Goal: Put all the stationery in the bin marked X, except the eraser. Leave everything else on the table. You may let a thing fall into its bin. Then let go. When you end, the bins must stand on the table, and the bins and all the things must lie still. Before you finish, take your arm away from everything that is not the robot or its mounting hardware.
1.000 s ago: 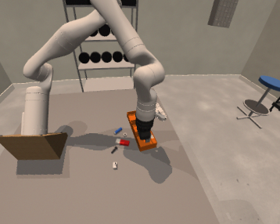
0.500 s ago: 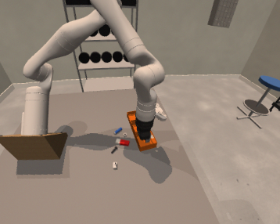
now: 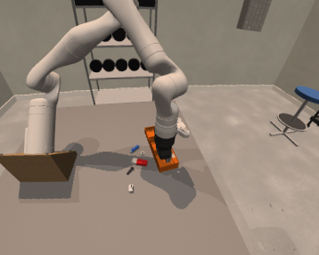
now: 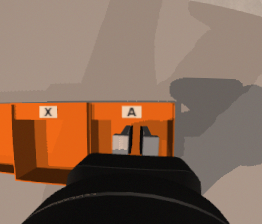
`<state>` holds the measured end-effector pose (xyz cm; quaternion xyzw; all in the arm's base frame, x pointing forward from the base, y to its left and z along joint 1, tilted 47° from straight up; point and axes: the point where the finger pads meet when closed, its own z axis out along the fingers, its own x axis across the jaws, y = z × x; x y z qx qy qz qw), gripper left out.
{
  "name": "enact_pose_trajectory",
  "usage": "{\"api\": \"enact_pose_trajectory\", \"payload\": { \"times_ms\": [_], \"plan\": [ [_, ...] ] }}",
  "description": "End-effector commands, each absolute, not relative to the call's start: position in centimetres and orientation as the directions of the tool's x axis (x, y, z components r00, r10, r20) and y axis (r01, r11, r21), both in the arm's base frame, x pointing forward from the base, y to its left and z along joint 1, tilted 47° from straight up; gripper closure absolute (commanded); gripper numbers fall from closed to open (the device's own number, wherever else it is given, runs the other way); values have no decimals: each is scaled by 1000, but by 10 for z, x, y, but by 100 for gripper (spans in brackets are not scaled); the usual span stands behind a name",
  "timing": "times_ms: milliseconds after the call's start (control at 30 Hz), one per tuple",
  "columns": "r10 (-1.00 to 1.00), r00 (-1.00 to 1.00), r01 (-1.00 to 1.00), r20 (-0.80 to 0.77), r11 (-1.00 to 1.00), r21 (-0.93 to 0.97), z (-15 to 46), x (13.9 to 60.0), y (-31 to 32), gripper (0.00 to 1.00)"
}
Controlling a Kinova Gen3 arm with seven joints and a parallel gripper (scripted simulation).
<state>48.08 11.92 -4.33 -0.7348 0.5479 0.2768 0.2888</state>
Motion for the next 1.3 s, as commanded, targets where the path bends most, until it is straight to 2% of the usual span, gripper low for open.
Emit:
{"api": "enact_pose_trajectory", "payload": {
  "times_ms": [0, 1267],
  "plan": [
    [-645, 243, -966, -724, -229, -120, -43, 481, 119, 69],
    [-648, 242, -966, -722, -230, -118, -23, 484, 95, 69]
  ]
}}
